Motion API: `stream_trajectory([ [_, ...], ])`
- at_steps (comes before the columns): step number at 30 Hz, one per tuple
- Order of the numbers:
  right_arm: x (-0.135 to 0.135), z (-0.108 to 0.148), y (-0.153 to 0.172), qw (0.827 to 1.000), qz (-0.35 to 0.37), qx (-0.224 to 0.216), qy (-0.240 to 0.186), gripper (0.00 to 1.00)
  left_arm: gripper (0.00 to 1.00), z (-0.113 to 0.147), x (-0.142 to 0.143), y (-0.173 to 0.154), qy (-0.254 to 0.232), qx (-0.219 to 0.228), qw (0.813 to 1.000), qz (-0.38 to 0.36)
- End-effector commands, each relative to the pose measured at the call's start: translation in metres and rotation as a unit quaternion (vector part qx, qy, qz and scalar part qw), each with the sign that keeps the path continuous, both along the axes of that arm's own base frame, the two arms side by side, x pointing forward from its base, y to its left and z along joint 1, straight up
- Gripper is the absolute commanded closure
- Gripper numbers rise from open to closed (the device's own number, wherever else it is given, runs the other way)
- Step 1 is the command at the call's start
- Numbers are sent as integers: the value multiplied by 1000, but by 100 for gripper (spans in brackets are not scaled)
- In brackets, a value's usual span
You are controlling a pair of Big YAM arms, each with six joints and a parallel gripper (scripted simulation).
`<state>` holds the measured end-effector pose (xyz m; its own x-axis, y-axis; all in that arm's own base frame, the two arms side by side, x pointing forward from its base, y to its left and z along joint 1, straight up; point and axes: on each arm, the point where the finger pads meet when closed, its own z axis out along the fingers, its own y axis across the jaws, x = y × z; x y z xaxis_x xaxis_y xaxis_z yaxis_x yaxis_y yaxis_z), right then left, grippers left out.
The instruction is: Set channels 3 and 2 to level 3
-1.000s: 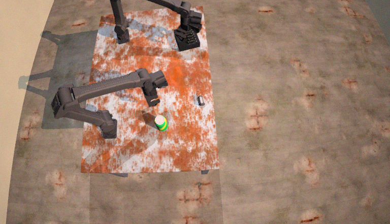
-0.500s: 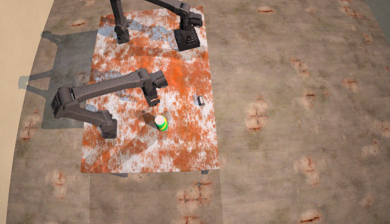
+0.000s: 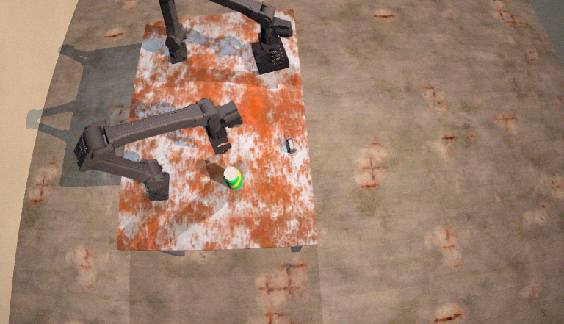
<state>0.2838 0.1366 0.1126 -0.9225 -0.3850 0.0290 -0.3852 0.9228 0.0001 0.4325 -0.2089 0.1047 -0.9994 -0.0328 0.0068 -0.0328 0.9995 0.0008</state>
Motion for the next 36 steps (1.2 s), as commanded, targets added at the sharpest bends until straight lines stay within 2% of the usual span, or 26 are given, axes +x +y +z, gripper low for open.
stream_trajectory([
  [1,10,11,5,1000,0,7,-15,0,100,29,19,-13,-39,-16,999,5],
  [23,10,11,5,1000,0,7,-15,0,100,27,18,-13,-38,-16,999,5],
  [36,10,11,5,1000,0,7,-15,0,100,-2,7,-8,-12,-3,1000,5],
])
